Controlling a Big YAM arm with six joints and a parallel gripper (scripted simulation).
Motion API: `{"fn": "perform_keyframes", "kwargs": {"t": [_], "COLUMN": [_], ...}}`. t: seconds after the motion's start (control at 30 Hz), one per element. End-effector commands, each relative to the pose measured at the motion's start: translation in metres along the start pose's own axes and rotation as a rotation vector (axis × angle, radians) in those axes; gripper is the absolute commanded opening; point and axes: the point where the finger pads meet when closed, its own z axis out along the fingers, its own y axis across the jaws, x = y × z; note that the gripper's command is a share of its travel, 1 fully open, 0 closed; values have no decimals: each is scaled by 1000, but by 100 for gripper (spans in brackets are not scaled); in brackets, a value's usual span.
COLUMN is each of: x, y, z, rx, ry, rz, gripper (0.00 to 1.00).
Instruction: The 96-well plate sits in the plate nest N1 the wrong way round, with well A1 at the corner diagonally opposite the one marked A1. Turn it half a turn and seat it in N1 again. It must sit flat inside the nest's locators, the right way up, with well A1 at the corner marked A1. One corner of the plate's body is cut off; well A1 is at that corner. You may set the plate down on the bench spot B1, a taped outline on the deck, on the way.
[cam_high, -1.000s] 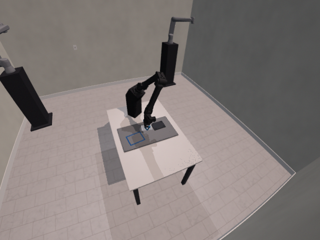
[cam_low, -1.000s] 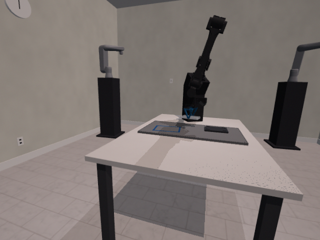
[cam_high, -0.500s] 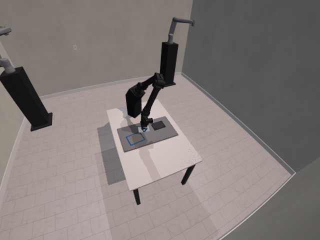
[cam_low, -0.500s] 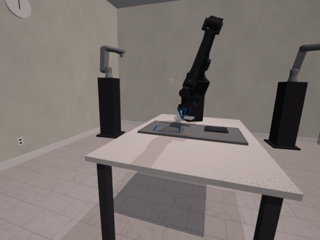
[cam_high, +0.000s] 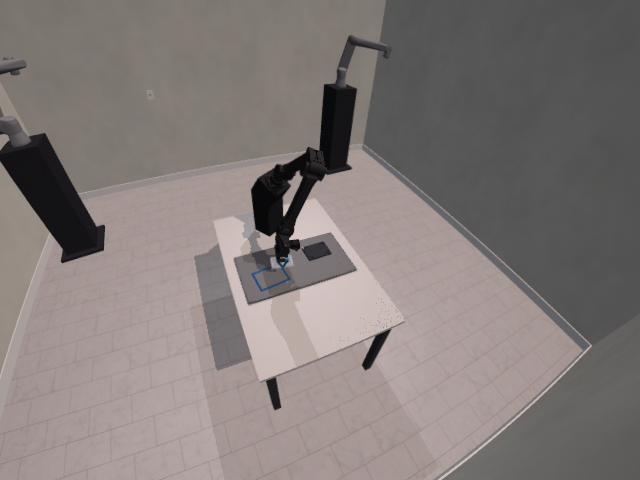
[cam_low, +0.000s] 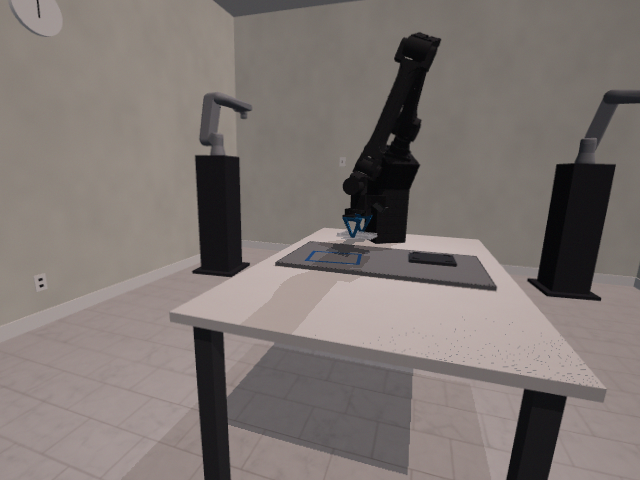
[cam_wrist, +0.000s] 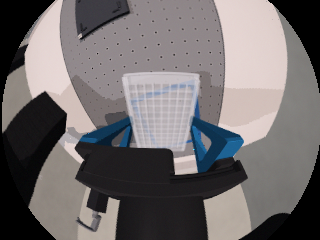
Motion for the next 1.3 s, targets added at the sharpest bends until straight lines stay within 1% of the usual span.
{"fn": "perform_keyframes", "kwargs": {"t": [0.0,0.2,0.27,0.77,0.83,0.87,0.93,1.03,1.27], "x": [22,41,41,85,85,70,69,71,71], "y": [2,-7,-7,-30,-30,-19,-19,-24,-24], "z": [2,2,2,3,3,9,9,8,8], "rx": [-18,-17,-17,-12,-12,-39,-40,-30,-30], "ry": [10,10,10,11,11,-1,-2,1,1], "rz": [9,9,9,9,9,-10,-11,-12,-8], "gripper": [0,0,0,0,0,0,0,0,0]}}
